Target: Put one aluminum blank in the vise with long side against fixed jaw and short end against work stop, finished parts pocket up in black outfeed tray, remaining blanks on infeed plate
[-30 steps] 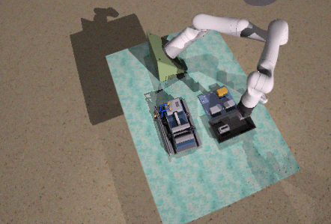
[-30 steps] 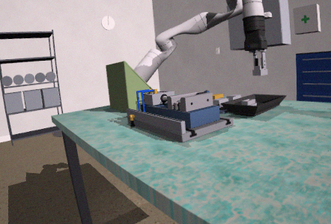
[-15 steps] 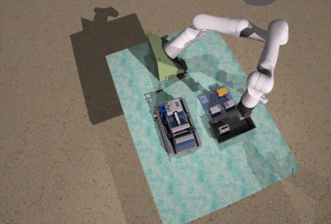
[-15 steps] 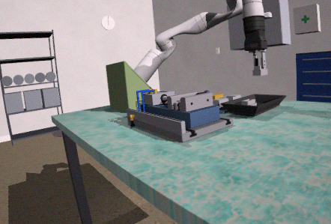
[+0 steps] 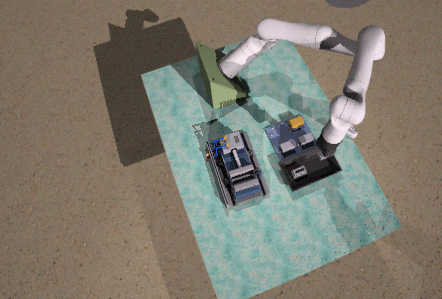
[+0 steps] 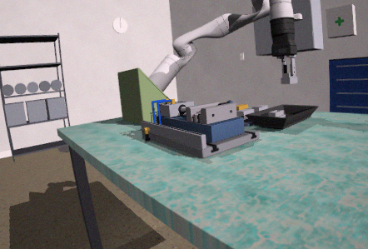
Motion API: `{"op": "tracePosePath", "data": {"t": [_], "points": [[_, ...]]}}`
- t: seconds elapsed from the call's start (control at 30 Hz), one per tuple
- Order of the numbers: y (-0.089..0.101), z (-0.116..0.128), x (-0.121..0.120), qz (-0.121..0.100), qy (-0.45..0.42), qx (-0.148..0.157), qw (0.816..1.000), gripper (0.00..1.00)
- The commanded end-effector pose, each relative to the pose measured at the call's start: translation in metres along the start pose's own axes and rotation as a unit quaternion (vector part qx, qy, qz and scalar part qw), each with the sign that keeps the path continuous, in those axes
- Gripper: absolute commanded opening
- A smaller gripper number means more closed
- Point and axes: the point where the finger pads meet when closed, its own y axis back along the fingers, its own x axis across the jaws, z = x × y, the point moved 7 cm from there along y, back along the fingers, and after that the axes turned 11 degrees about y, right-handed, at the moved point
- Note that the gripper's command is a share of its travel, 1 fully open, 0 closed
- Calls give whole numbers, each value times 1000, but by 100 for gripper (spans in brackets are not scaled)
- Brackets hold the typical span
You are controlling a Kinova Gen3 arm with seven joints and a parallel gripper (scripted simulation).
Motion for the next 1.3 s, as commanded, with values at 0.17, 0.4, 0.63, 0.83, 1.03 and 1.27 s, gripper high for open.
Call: {"op": "tracePosePath", "data": {"t": [0.17, 0.4, 0.63, 0.83, 1.03, 1.27], "points": [[-1, -2, 2, 0, -5, 3, 1000, 0], [-1, -3, 3, 0, -7, 3, 1000, 0], [-1, -4, 4, 0, -10, 3, 1000, 0], [0, -4, 5, 0, -12, 3, 1000, 0], [-1, -4, 5, 0, -13, 3, 1000, 0], [-1, -4, 5, 0, -13, 3, 1000, 0]]}}
